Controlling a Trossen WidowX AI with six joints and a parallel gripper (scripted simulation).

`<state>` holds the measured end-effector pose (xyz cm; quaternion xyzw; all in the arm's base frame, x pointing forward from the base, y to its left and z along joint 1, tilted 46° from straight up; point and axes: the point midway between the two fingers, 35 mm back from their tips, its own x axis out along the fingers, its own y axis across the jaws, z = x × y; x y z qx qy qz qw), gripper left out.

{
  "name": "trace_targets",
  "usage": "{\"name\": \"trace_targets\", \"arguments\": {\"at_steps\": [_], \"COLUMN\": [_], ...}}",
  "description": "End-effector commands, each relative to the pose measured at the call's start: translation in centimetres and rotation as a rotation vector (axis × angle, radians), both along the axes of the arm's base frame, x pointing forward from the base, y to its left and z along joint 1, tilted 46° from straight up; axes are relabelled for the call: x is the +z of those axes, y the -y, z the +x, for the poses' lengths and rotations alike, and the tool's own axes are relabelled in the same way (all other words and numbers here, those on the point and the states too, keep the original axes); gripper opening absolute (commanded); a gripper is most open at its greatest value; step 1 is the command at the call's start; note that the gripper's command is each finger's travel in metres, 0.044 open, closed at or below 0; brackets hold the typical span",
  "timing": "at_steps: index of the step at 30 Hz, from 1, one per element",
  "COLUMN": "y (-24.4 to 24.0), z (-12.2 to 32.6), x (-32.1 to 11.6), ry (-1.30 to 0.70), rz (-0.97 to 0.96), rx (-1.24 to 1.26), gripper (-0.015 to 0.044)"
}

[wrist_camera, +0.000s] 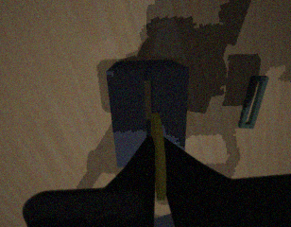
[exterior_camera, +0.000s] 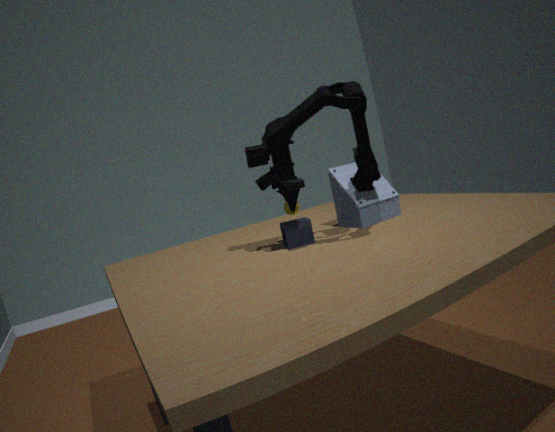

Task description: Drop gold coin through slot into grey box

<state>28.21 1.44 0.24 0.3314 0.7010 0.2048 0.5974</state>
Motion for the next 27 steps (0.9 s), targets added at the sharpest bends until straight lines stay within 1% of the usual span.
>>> {"name": "trace_targets", "arguments": {"at_steps": [1,27], "y": [0.0,-1.2], "z": [0.0,-0.1], "x": [-0.1,-1.0], "ry": [0.001,0.000], "rz": [0.000,0.001], "rx": [0.001,-0.001], "gripper": [0.0000,0.0000]}}
